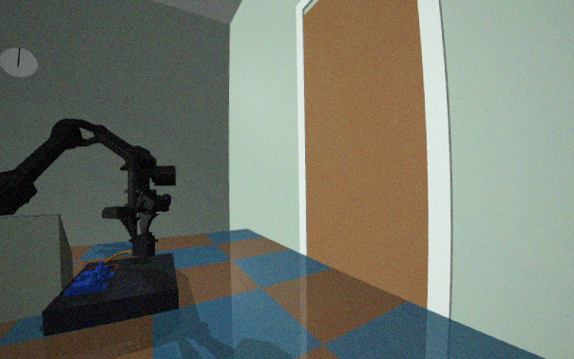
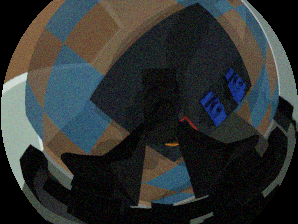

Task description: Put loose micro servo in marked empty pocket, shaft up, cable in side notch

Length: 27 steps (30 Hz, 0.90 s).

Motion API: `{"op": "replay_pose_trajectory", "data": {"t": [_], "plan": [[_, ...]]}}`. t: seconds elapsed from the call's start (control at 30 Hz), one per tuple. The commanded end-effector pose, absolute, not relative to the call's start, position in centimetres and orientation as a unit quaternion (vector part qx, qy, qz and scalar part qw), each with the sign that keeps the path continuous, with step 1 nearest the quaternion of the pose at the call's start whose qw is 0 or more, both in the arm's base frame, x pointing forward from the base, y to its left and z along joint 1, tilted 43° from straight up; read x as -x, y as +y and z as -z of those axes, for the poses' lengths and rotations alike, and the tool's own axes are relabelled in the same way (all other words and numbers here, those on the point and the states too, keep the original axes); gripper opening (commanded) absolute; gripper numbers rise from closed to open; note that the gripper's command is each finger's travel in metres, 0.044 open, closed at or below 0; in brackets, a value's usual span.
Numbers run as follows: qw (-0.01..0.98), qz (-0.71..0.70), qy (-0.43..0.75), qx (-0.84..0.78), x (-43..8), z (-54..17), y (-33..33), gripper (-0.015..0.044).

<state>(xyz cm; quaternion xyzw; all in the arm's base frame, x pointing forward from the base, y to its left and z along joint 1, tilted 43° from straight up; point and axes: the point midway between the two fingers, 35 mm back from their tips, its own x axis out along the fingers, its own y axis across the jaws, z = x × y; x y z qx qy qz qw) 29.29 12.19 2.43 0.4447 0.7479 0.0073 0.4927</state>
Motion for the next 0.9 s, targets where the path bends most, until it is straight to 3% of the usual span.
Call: {"op": "replay_pose_trajectory", "data": {"t": [0.0, 0.63, 0.87], "plan": [[0.506, -0.029, 0.746, -0.432, -29.34, -2.67, 12.19, 0.0], [0.616, -0.263, 0.699, -0.25, -29.34, -2.67, 12.2, 0.0], [0.622, -0.28, 0.692, -0.235, -29.34, -2.67, 12.2, 0.0]]}}
